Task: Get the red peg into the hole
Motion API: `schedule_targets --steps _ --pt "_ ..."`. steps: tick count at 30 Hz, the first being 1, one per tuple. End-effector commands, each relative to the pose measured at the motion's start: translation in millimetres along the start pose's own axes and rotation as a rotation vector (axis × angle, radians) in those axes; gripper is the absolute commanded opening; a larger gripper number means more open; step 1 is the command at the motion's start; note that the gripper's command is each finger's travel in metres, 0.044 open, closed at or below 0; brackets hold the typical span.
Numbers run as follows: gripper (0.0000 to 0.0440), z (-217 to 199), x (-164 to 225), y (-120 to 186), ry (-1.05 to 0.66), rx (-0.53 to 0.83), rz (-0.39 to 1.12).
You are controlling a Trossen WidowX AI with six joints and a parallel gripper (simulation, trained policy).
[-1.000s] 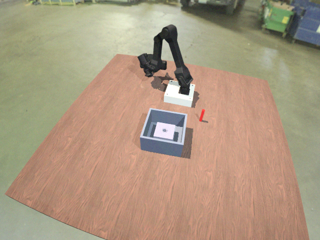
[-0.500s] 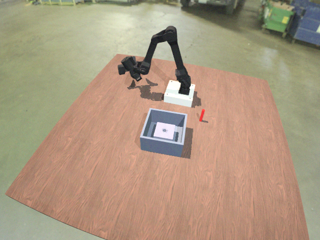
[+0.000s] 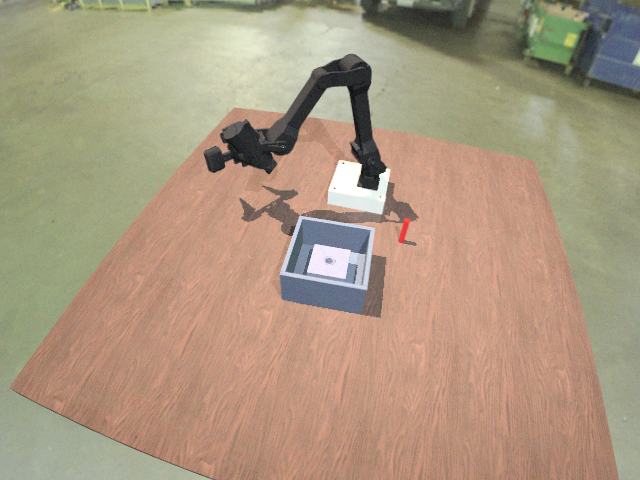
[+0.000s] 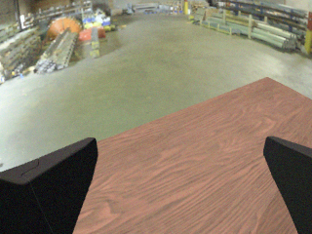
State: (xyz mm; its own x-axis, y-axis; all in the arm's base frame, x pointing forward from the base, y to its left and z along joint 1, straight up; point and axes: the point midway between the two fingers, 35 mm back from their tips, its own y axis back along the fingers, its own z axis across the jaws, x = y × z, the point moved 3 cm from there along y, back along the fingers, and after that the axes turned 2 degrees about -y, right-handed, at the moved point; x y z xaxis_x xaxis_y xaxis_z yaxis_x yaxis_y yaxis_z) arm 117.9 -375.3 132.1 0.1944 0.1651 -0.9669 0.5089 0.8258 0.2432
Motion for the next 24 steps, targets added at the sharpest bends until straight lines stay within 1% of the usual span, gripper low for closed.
schedule_targets --steps 1,7,13,19,24 --pt "0.044 32.4 -4.3 32.5 0.017 -0.119 0.027" --pt "0.044 71.9 -8.3 91.1 0.071 -0.297 0.076" --pt "0.044 95.7 -8.6 153.7 0.145 -0.46 0.134" --pt "0.044 103.5 -4.7 218.0 0.238 -0.614 0.203" --pt "0.044 97.6 1.6 271.0 0.329 -0.735 0.27"
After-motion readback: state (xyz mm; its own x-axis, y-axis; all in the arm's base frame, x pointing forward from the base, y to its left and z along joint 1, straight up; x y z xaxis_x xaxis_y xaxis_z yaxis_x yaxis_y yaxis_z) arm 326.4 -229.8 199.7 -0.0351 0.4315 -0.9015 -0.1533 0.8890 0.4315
